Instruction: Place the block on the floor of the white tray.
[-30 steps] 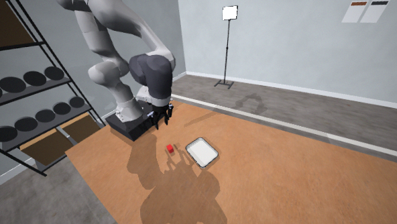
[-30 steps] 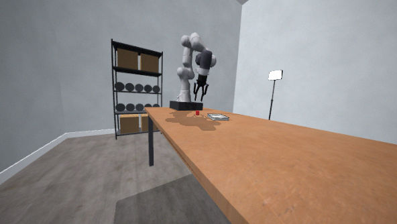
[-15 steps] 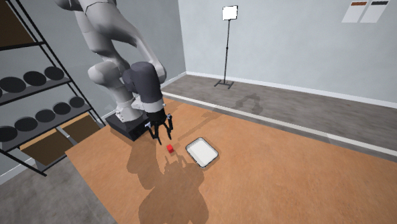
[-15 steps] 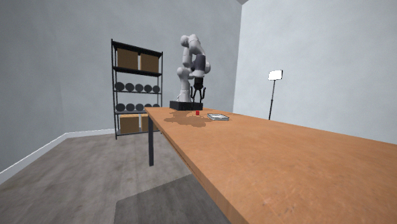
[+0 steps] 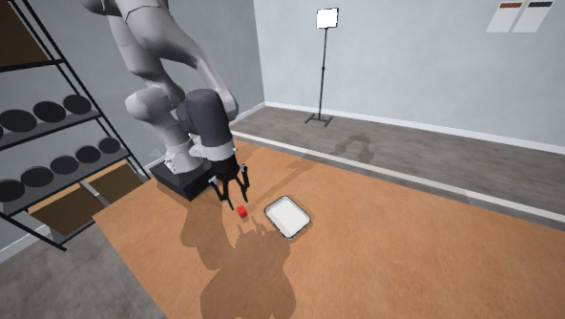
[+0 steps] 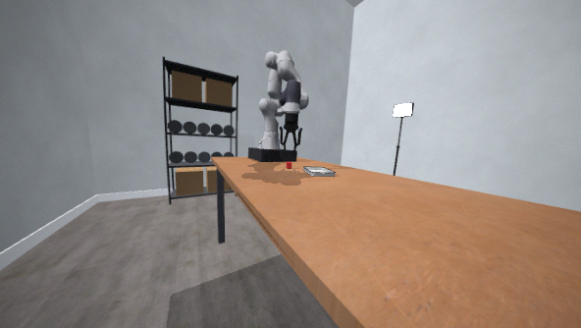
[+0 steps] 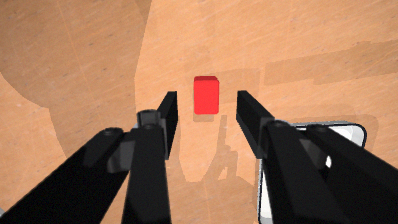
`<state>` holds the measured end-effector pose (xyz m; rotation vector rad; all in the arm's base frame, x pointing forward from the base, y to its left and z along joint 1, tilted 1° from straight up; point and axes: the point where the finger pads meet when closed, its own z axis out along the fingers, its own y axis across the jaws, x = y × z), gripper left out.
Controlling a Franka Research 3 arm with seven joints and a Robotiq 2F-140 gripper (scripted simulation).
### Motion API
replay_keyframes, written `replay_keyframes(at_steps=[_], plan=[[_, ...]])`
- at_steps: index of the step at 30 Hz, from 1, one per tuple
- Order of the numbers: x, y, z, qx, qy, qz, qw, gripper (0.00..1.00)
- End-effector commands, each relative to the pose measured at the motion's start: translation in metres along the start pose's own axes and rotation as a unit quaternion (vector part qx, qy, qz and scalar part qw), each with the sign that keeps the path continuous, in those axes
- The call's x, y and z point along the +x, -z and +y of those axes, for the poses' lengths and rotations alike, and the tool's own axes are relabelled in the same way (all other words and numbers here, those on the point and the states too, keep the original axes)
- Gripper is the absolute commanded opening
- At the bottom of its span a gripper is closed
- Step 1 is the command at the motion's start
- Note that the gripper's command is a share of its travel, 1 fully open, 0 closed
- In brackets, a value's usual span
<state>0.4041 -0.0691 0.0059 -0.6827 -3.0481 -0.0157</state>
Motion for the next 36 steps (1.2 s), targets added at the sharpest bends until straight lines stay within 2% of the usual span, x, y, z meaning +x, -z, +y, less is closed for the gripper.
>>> replay_keyframes(at_steps=[1, 17, 18, 36], plan=[[-0.0022, 0.0, 0.0006, -0.001, 0.001, -0.003, 1.0, 0.42], [-0.0022, 0.0, 0.0006, -0.001, 0.001, -0.003, 1.0, 0.42], [-0.0022, 0.0, 0.0006, -0.001, 0.001, -0.003, 1.0, 0.36], [-0.0022, -0.002, 0.0007, -0.002, 0.001, -0.003, 1.0, 0.36]])
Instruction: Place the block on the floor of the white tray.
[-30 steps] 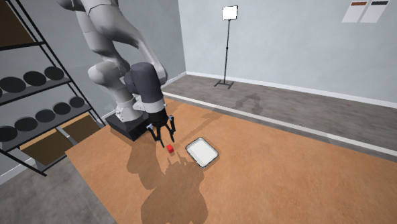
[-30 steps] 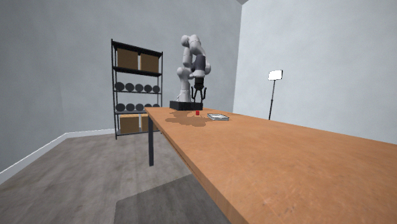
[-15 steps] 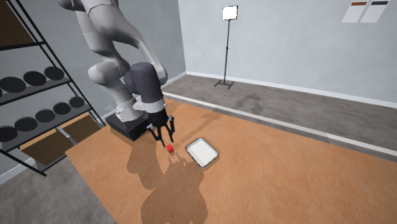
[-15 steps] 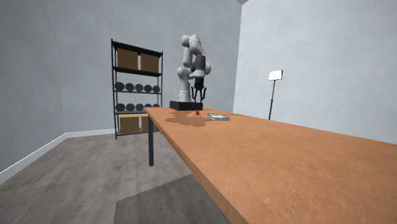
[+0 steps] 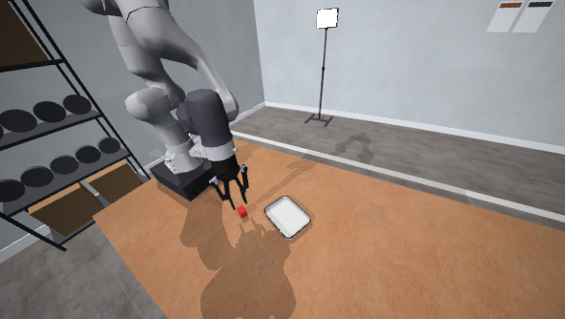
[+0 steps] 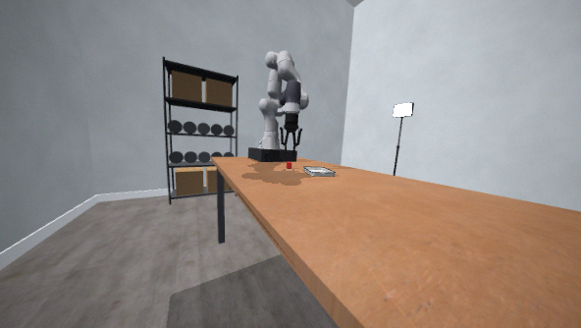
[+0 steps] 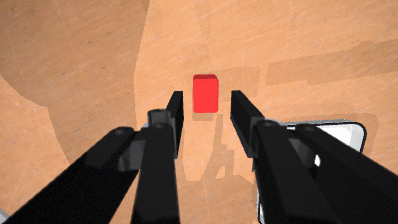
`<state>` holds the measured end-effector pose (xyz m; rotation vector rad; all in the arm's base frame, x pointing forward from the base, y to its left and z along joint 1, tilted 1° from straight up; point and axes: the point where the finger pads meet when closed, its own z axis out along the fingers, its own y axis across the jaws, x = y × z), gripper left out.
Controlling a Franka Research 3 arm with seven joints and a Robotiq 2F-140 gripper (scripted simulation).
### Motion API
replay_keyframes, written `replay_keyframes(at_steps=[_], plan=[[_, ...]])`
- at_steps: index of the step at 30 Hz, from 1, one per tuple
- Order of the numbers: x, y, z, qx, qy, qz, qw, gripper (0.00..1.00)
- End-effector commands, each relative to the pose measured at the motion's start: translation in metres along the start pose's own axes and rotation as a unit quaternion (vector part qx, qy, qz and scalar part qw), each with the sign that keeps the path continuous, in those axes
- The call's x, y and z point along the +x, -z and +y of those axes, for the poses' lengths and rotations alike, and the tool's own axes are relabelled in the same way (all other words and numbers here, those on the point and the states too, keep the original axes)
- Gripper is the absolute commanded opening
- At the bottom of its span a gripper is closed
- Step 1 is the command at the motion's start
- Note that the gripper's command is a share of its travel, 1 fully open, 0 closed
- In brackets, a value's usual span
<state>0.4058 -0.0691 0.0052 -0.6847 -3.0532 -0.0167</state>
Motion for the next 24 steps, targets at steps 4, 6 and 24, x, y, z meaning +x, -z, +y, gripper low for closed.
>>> replay_keyframes(at_steps=[4, 6, 24], plan=[[-0.001, -0.004, 0.0, -0.001, 0.002, -0.001, 1.0, 0.36], [-0.001, -0.005, 0.0, -0.001, 0.002, -0.001, 1.0, 0.36], [-0.001, -0.023, 0.0, -0.001, 0.002, -0.001, 1.0, 0.36]])
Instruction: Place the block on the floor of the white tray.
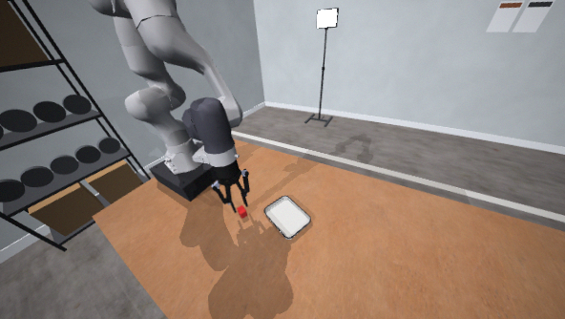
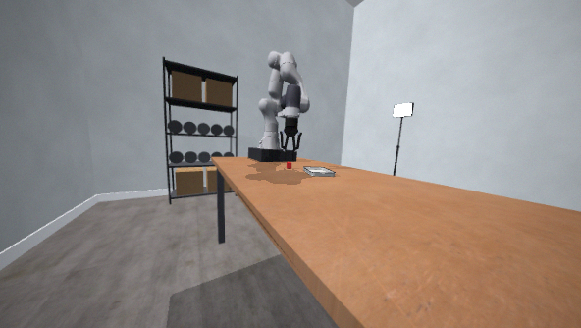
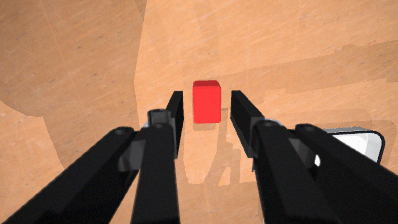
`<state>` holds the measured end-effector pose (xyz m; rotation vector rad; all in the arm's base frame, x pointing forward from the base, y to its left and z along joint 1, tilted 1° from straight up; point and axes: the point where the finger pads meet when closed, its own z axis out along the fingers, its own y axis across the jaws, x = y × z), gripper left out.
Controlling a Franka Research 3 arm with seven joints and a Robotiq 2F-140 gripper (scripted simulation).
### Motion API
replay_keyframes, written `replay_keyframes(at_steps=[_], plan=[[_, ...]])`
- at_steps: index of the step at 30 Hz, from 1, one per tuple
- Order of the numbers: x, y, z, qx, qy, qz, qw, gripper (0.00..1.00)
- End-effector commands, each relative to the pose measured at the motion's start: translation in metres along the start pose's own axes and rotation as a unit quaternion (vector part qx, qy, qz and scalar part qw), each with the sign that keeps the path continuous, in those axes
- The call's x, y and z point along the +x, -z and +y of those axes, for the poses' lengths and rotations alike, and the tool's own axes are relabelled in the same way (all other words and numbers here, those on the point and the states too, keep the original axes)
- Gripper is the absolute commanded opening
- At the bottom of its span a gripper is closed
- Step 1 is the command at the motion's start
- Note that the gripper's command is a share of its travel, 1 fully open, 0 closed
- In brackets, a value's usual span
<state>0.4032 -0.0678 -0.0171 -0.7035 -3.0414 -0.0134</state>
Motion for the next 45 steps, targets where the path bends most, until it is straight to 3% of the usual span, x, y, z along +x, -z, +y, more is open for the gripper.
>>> replay_keyframes(at_steps=[1, 37, 45], plan=[[-0.003, -0.001, 0.0, -0.003, 0.008, -0.004, 1.0, 0.36], [-0.003, -0.003, 0.0, -0.003, 0.008, -0.004, 1.0, 0.36], [-0.004, -0.015, 0.0, -0.003, 0.008, -0.004, 1.0, 0.36]])
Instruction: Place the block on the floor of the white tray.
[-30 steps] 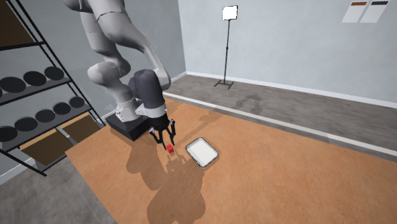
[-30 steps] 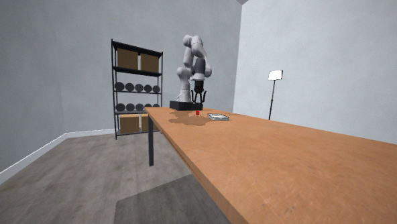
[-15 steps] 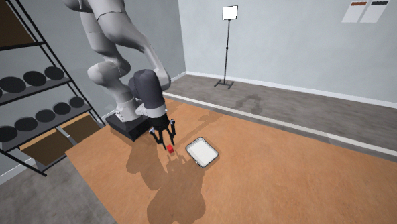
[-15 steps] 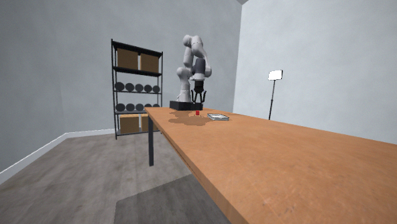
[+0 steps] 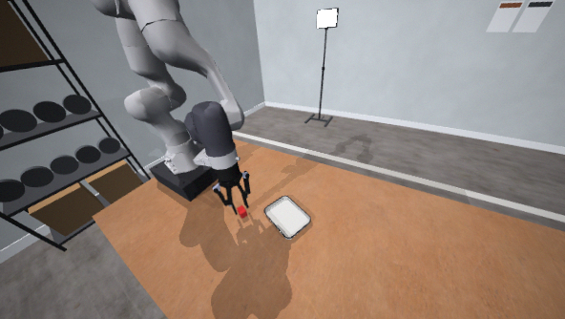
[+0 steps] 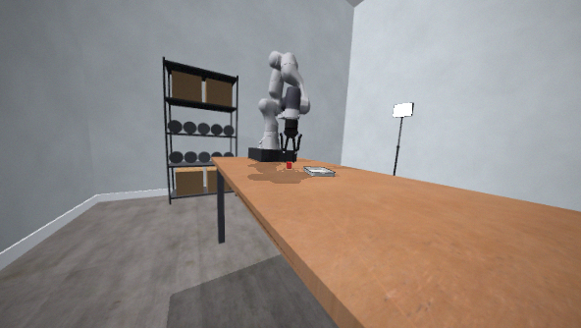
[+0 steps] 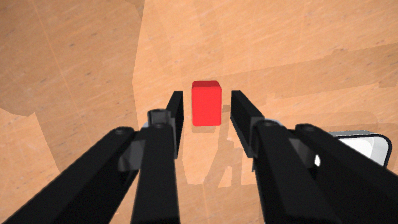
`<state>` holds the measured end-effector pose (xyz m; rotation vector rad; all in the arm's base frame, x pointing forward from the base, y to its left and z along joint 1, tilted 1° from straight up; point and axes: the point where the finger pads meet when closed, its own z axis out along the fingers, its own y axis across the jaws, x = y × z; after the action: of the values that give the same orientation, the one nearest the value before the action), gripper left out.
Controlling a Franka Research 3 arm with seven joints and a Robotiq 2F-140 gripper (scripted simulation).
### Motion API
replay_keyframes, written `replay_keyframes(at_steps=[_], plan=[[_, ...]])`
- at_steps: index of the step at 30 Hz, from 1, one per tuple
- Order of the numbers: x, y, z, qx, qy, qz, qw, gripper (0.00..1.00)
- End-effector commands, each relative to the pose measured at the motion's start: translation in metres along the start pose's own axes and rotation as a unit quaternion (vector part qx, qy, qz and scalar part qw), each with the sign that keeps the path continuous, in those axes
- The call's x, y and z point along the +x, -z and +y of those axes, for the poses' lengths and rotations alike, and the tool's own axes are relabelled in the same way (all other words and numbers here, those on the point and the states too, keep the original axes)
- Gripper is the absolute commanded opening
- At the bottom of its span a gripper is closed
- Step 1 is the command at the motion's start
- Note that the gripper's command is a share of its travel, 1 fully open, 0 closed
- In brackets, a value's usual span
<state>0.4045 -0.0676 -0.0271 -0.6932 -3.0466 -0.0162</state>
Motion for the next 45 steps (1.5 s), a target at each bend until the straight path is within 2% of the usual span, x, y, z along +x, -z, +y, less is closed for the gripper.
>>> replay_keyframes(at_steps=[1, 12, 27, 28, 45], plan=[[-0.002, -0.008, 0.0, -0.002, 0.005, -0.003, 1.0, 0.36], [-0.002, -0.027, 0.0, -0.002, 0.005, -0.003, 1.0, 0.36], [-0.002, -0.028, 0.0, -0.002, 0.005, -0.003, 1.0, 0.36], [-0.002, -0.028, 0.0, -0.002, 0.005, -0.003, 1.0, 0.1], [-0.002, -0.028, 0.0, -0.002, 0.005, -0.003, 1.0, 0.1]])
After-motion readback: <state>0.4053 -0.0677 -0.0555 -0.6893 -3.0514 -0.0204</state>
